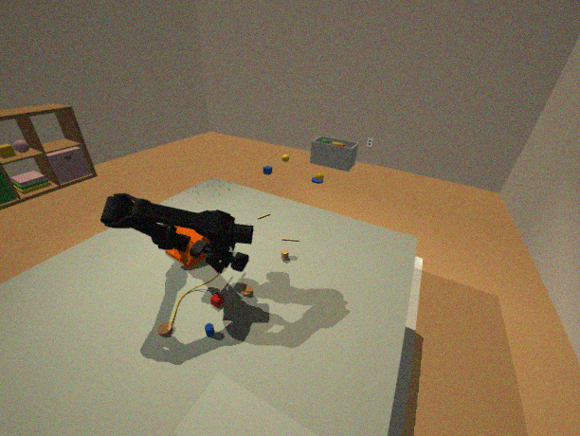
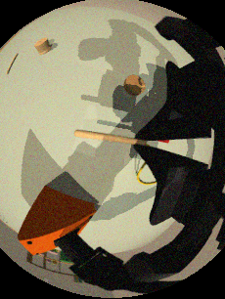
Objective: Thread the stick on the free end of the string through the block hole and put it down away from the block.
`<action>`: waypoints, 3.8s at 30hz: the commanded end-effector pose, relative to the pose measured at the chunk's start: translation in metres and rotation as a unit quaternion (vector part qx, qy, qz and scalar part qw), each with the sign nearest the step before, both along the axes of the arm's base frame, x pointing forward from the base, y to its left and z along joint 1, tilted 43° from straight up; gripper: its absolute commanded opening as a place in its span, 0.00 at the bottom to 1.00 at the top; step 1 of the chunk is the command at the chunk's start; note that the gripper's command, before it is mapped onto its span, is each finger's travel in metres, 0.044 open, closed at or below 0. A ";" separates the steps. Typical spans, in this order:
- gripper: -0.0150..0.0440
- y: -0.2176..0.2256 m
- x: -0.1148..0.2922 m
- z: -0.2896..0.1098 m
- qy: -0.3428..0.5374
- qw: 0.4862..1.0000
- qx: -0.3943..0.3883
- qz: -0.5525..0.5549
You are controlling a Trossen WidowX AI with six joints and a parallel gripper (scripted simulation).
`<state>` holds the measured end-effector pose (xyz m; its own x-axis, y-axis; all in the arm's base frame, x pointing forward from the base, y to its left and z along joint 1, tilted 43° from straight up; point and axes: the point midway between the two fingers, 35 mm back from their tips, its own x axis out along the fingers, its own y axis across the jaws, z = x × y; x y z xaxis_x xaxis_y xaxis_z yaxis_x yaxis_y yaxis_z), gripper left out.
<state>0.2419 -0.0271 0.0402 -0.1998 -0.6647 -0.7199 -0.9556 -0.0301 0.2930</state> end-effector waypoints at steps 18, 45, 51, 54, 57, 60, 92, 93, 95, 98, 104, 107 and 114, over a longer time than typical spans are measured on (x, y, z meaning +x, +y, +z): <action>0.25 -0.018 0.009 0.019 0.083 0.994 0.026 0.071; 0.25 -0.043 0.014 0.041 0.196 0.965 0.066 0.160; 0.25 -0.049 0.014 0.046 0.220 0.956 0.076 0.180; 0.25 -0.052 0.014 0.048 0.232 0.951 0.081 0.190; 0.25 -0.054 0.015 0.051 0.244 0.945 0.086 0.199; 0.25 -0.057 0.015 0.053 0.256 0.940 0.091 0.209; 0.25 -0.088 0.011 0.081 0.373 0.862 0.148 0.309; 0.25 -0.089 0.011 0.081 0.376 0.860 0.150 0.312; 0.25 -0.091 0.011 0.083 0.383 0.854 0.153 0.318; 0.25 -0.093 0.010 0.086 0.393 0.845 0.159 0.327; 0.25 -0.099 0.008 0.091 0.412 0.826 0.170 0.345; 0.25 -0.102 0.008 0.094 0.421 0.816 0.176 0.354; 0.25 -0.104 0.006 0.095 0.428 0.809 0.181 0.359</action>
